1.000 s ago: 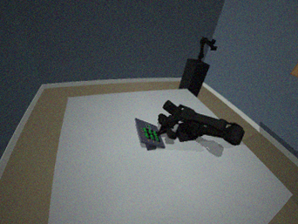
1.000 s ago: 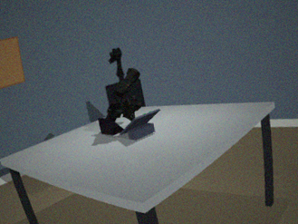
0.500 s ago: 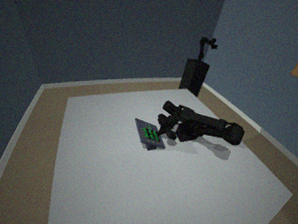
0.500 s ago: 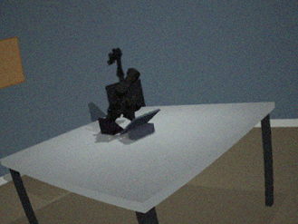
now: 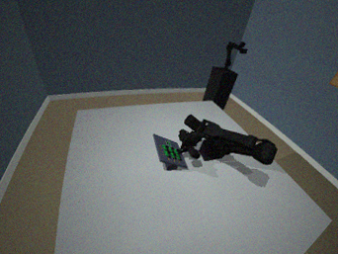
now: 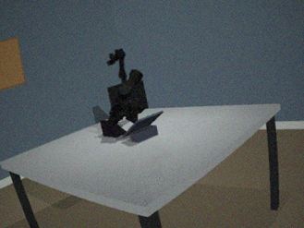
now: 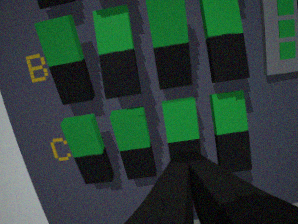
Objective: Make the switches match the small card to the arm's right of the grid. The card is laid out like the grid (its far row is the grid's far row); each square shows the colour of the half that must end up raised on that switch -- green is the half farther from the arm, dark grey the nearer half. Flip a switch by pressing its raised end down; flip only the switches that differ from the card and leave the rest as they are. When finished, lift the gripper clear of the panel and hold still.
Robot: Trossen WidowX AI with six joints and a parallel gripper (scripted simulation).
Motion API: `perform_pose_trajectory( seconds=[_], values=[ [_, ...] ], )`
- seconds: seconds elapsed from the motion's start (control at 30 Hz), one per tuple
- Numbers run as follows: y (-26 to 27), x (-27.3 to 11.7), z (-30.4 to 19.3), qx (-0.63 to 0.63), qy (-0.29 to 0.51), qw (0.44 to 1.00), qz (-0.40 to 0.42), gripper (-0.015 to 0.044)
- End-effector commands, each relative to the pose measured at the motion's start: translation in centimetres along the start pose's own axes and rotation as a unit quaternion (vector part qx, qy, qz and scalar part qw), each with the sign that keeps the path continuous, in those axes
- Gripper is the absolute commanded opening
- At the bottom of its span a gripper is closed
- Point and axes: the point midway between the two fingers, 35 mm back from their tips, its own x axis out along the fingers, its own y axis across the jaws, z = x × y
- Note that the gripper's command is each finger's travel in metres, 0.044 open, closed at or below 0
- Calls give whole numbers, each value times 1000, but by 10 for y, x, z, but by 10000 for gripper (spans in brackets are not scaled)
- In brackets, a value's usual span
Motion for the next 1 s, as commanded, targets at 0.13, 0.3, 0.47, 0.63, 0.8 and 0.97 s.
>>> perform_pose_trajectory(
  seconds=[0.13,0.3,0.47,0.63,0.8,0.97],
  values=[
    [0,1,0,1,0,1000,0,0],
    [0,2,0,1,0,1000,0,0],
    [-5,-29,2,1,9,1000,-8,0],
    [-1,-63,2,2,14,1000,-1,0],
    [-1,-63,2,2,14,1000,-1,0],
    [-22,-63,2,2,14,1000,-2,0]
  ],
)
